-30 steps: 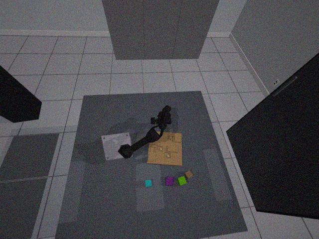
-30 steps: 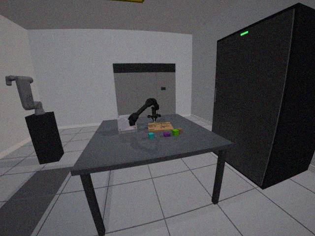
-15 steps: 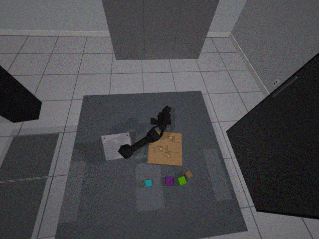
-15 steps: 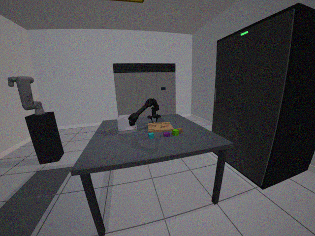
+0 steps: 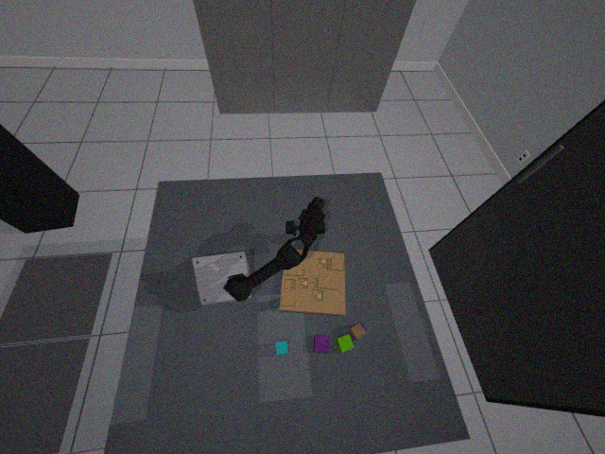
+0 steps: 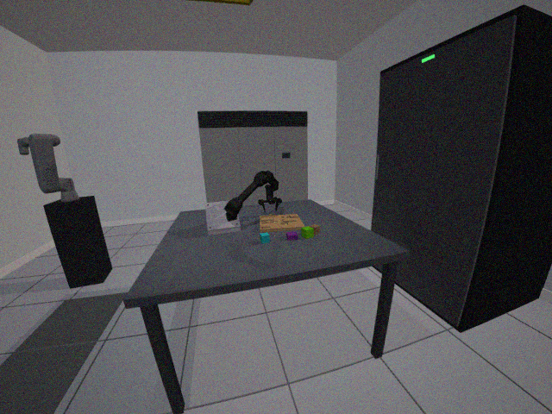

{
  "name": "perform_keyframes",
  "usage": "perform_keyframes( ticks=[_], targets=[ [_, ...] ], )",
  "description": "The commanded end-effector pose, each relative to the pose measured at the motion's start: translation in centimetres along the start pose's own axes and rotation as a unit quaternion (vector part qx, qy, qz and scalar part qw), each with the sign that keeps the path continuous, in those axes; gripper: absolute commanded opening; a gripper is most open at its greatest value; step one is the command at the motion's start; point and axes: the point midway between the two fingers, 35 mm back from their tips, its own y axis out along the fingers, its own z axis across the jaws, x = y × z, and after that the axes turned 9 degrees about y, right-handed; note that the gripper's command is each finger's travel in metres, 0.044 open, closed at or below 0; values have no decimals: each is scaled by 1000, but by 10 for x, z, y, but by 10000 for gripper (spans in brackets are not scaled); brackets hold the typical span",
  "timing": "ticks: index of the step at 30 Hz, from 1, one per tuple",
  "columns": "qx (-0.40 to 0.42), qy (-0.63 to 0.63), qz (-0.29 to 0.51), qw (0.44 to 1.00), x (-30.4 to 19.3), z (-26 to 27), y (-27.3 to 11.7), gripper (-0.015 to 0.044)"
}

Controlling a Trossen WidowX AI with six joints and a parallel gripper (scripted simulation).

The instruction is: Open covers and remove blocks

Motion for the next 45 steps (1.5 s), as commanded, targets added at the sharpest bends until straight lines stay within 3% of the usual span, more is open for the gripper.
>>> perform_keyframes(
  ticks=[1, 14, 31, 45],
  targets=[
    [-2, 3, 2, 1000, 0, 0, -13, 440],
    [-2, 1, 1, 1000, 2, -1, -50, 440],
    [-2, -183, 4, 983, 85, 33, -60, 0],
    [-2, -349, 2, 937, 167, 41, -58, 0]
  ],
)
